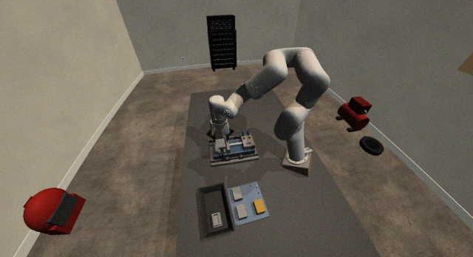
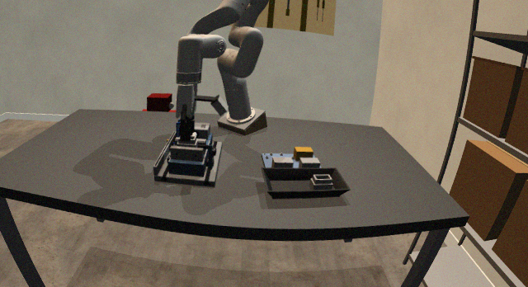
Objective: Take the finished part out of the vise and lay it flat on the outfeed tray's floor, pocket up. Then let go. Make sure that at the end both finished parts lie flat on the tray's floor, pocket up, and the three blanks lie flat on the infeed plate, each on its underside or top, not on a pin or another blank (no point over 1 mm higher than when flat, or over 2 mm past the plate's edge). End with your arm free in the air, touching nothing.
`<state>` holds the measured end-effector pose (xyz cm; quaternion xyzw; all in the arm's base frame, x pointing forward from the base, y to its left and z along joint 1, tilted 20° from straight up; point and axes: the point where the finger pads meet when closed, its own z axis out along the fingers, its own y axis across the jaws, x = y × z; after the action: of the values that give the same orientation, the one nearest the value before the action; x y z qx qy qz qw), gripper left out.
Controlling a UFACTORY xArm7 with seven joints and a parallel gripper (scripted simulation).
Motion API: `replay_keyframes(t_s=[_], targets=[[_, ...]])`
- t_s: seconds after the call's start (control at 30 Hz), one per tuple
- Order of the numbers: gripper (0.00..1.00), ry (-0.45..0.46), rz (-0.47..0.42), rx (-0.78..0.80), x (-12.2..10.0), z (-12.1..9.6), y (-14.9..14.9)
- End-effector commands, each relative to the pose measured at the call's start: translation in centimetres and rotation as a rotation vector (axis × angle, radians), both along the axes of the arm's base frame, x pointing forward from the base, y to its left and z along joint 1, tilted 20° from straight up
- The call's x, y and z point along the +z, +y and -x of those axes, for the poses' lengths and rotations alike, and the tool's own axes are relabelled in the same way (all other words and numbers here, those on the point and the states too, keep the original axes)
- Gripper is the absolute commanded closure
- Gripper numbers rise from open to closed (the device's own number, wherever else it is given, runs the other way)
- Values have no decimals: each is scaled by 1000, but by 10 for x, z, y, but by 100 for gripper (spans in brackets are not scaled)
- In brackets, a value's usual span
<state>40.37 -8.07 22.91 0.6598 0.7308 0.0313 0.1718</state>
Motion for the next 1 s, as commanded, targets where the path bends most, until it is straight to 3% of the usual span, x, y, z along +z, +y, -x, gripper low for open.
replay_keyframes(t_s=[0.0, 0.97], targets=[[31, -3, 1, 0, 1, -1, 0], [31, -3, 1, 0, -9, -4, -2]])
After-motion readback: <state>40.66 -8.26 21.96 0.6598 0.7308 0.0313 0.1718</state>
